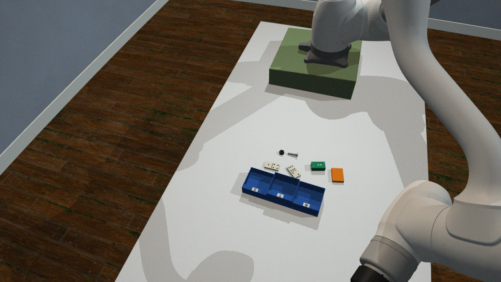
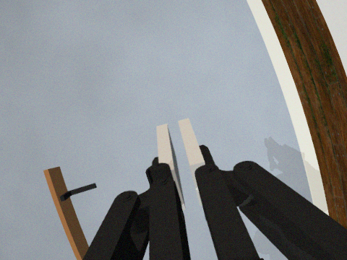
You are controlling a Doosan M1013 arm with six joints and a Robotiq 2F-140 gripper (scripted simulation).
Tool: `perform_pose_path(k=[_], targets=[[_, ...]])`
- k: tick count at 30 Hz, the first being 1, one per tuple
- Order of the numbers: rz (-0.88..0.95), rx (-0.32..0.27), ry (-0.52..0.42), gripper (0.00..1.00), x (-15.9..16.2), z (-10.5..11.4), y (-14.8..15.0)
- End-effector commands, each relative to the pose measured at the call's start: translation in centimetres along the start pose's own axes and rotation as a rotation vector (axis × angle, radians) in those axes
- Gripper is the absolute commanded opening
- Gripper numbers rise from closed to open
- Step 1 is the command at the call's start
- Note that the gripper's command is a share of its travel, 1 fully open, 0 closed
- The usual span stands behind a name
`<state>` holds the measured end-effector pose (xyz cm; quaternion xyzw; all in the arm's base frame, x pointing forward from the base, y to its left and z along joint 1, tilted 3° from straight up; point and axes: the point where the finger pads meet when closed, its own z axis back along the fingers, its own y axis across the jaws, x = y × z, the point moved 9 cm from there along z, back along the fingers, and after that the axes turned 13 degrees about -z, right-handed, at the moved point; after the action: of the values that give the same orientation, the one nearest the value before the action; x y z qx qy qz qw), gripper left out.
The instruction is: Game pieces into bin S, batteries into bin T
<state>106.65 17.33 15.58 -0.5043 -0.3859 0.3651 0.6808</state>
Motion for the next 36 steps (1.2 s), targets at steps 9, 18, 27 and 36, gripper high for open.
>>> perform_pose_path(k=[9,18,27,36], targets=[[0.276,0.167,-0.248,0.05,-0.6,2.6,-2.3],[0.481,0.277,-0.398,0.05,-2.5,6.5,-2.6],[0.679,0.386,-0.536,0.05,-4.8,9.6,-2.8],[0.773,0.439,-0.596,0.05,-6.9,12.4,-2.4]])
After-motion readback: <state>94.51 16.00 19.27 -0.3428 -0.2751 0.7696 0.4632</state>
